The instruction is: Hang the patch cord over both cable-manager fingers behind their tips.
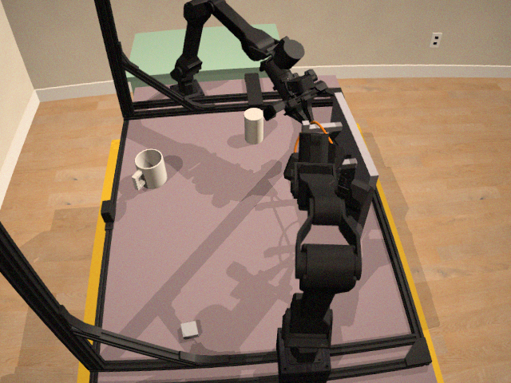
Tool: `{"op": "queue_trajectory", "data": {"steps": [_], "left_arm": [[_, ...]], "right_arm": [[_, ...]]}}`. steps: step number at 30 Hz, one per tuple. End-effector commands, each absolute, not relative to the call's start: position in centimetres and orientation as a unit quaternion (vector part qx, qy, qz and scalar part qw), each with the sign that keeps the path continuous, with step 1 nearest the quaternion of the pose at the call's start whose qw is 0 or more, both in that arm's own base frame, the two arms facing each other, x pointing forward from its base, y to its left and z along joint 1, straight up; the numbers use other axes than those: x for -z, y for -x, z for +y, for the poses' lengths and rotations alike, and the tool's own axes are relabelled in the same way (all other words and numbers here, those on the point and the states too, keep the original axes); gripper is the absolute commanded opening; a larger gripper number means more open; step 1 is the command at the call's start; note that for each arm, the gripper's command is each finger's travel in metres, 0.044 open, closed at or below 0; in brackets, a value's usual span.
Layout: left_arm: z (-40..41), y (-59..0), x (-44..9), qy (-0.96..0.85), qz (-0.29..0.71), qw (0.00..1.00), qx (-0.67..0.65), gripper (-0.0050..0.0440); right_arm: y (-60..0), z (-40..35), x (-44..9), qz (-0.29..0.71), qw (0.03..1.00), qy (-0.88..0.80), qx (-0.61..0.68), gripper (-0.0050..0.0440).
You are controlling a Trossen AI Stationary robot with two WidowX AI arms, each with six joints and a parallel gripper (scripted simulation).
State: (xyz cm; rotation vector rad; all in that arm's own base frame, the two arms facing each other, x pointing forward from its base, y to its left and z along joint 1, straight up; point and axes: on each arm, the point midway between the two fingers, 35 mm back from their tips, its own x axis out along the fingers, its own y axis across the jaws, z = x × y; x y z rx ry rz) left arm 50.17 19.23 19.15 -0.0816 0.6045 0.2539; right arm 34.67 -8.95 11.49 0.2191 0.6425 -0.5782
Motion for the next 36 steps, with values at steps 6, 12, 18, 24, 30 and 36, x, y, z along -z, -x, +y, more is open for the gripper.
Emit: {"op": "queue_trajectory", "data": {"steps": [6,12,18,24,30,36], "left_arm": [[19.38,-50.09,-20.40,0.037,0.285,0.949,-0.128,0.0025],[19.38,-50.09,-20.40,0.037,0.285,0.949,-0.128,0.0025],[19.38,-50.09,-20.40,0.037,0.285,0.949,-0.128,0.0025],[19.38,-50.09,-20.40,0.037,0.285,0.949,-0.128,0.0025],[19.38,-50.09,-20.40,0.037,0.285,0.949,-0.128,0.0025],[19.38,-50.09,-20.40,0.037,0.285,0.949,-0.128,0.0025]], "right_arm": [[-34.59,-9.22,-12.10,0.298,0.913,-0.098,0.259,0.0025],[-34.54,-9.33,-12.02,0.296,0.919,-0.091,0.244,0.0025],[-34.48,-9.42,-11.97,0.293,0.924,-0.083,0.231,0.0025],[-34.44,-9.47,-11.95,0.291,0.927,-0.079,0.224,0.0025],[-34.39,-9.52,-11.92,0.289,0.930,-0.073,0.214,0.0025],[-34.35,-9.56,-11.88,0.287,0.933,-0.068,0.207,0.0025]]}}
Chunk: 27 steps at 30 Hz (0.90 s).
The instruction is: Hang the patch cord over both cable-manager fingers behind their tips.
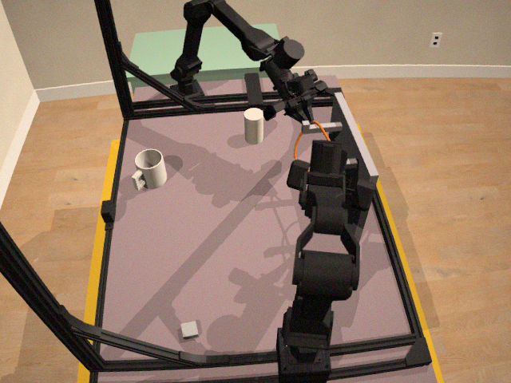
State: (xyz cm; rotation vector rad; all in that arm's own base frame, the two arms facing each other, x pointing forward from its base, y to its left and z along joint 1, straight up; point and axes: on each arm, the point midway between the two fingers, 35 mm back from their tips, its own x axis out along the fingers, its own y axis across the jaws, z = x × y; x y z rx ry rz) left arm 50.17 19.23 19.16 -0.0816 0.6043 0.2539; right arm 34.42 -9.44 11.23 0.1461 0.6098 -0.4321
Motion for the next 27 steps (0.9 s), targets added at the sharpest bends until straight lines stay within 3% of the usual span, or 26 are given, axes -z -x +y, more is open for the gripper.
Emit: {"op": "queue_trajectory", "data": {"steps": [1,27], "left_arm": [[19.38,-50.09,-20.40,0.037,0.285,0.949,-0.128,0.0025],[19.38,-50.09,-20.40,0.037,0.285,0.949,-0.128,0.0025]], "right_arm": [[-34.35,-9.56,-11.88,0.287,0.933,-0.068,0.207,0.0025],[-34.36,-9.62,-11.93,0.284,0.936,-0.062,0.199,0.0025]]}}
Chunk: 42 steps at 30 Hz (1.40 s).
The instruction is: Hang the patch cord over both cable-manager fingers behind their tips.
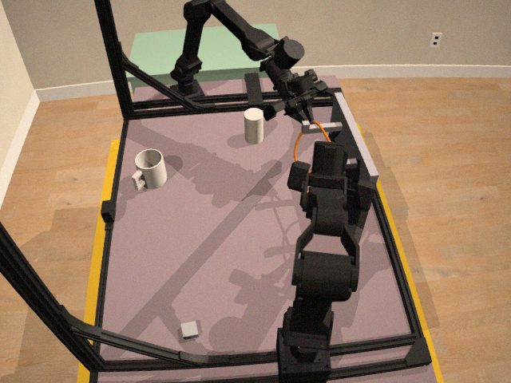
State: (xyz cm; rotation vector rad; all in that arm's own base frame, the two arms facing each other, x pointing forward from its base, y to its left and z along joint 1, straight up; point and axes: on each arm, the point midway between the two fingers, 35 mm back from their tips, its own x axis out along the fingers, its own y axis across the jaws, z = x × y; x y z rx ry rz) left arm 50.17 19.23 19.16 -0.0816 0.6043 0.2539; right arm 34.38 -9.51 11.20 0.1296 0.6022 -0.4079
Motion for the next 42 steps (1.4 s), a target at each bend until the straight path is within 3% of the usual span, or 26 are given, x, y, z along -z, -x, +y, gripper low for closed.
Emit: {"op": "queue_trajectory", "data": {"steps": [1,2,7,9,12,23,42], "left_arm": [[19.4,-50.1,-20.4,0.037,0.285,0.949,-0.128,0.0025],[19.4,-50.1,-20.4,0.037,0.285,0.949,-0.128,0.0025],[19.4,-50.1,-20.4,0.037,0.285,0.949,-0.128,0.0025],[19.4,-50.1,-20.4,0.037,0.285,0.949,-0.128,0.0025],[19.4,-50.1,-20.4,0.037,0.285,0.949,-0.128,0.0025],[19.4,-50.1,-20.4,0.037,0.285,0.949,-0.128,0.0025],[19.4,-50.1,-20.4,0.037,0.285,0.949,-0.128,0.0025]], "right_arm": [[-34.4,-9.6,-11.9,0.284,0.936,-0.062,0.199,0.0025],[-34.4,-9.6,-11.9,0.284,0.936,-0.062,0.199,0.0025],[-34.6,-9.6,-12.0,0.283,0.936,-0.063,0.199,0.0145],[-34.6,-9.6,-12.0,0.283,0.936,-0.063,0.199,0.0145],[-34.6,-9.6,-12.0,0.283,0.936,-0.063,0.199,0.0217],[-31.3,-8.2,-13.9,0.287,0.935,-0.064,0.200,0.0220],[-30.7,-5.8,-17.9,0.278,0.937,-0.068,0.199,0.0220]]}}
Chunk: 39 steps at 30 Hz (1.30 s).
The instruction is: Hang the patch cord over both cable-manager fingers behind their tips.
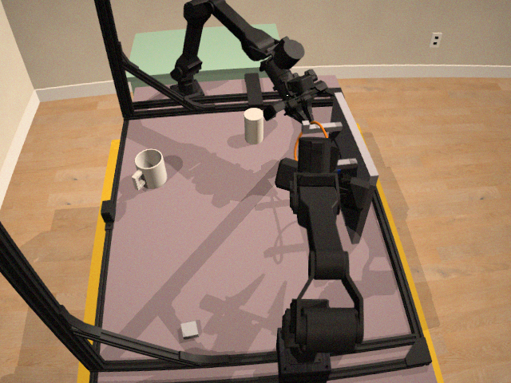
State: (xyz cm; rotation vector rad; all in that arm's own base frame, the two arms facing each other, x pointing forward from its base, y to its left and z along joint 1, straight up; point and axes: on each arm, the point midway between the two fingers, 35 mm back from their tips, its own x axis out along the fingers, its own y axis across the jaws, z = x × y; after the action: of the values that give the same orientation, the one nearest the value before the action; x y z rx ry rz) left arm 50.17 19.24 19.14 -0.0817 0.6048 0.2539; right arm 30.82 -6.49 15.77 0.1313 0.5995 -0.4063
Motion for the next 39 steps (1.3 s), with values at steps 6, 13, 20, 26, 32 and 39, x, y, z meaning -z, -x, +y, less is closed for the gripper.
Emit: {"op": "queue_trajectory", "data": {"steps": [6,13,20,26,32,39], "left_arm": [[19.4,-50.1,-20.4,0.037,0.285,0.949,-0.128,0.0025],[19.4,-50.1,-20.4,0.037,0.285,0.949,-0.128,0.0025],[19.4,-50.1,-20.4,0.037,0.285,0.949,-0.128,0.0025],[19.4,-50.1,-20.4,0.037,0.285,0.949,-0.128,0.0025],[19.4,-50.1,-20.4,0.037,0.285,0.949,-0.128,0.0025],[19.4,-50.1,-20.4,0.037,0.285,0.949,-0.128,0.0025]], "right_arm": [[-29.3,-4.2,-20.1,0.279,0.937,-0.069,0.199,0.0220],[-27.5,-2.9,-22.2,0.278,0.937,-0.070,0.199,0.0220],[-27.2,-2.7,-22.5,0.278,0.937,-0.070,0.198,0.0220],[-28.5,-2.1,-22.8,0.243,0.955,-0.067,0.156,0.0340],[-30.4,-1.0,-25.2,0.164,0.982,-0.049,0.080,0.0440],[-31.3,-0.4,-28.3,0.074,0.996,-0.026,0.032,0.0440]]}}
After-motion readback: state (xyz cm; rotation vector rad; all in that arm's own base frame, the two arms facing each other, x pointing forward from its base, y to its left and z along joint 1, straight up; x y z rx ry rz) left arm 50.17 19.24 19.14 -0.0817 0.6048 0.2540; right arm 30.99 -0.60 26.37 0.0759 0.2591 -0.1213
